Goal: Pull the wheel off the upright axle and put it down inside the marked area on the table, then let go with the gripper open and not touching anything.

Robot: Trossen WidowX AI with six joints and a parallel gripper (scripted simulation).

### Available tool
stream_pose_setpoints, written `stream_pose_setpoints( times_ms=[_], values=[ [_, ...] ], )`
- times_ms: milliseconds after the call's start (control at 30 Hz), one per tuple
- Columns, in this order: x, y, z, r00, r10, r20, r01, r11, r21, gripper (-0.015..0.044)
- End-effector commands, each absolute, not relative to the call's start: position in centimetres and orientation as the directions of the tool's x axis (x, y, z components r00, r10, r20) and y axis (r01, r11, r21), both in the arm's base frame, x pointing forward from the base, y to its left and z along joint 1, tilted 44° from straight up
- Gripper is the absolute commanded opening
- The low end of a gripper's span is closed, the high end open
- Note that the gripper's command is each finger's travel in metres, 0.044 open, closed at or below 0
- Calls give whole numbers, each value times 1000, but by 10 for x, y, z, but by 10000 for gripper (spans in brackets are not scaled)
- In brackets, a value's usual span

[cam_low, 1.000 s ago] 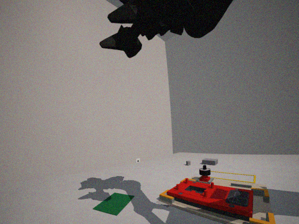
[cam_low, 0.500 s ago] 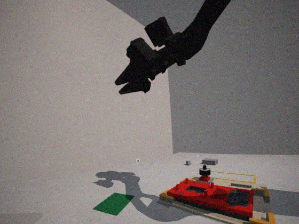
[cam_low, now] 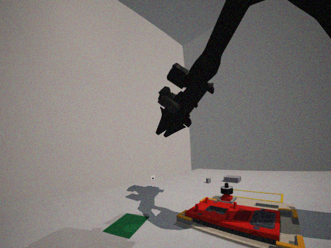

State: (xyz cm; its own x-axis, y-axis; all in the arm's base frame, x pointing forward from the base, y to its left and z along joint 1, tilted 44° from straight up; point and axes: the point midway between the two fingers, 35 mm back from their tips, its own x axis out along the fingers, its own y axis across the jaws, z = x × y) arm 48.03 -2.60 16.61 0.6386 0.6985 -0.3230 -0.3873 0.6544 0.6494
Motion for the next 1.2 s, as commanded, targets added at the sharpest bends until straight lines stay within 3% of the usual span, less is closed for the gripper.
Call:
stream_pose_setpoints(
  times_ms=[0, 267, 500, 1167],
  values=[
    [467, -42, 92, 542, 661, -519, -209, 704, 678, 300],
    [424, -51, 26, 320, 657, -683, -89, 739, 668, 300],
    [376, -52, -14, 62, 684, -727, 35, 727, 686, 300],
    [363, -55, -21, 48, 685, -727, 42, 726, 687, 300]
  ],
)
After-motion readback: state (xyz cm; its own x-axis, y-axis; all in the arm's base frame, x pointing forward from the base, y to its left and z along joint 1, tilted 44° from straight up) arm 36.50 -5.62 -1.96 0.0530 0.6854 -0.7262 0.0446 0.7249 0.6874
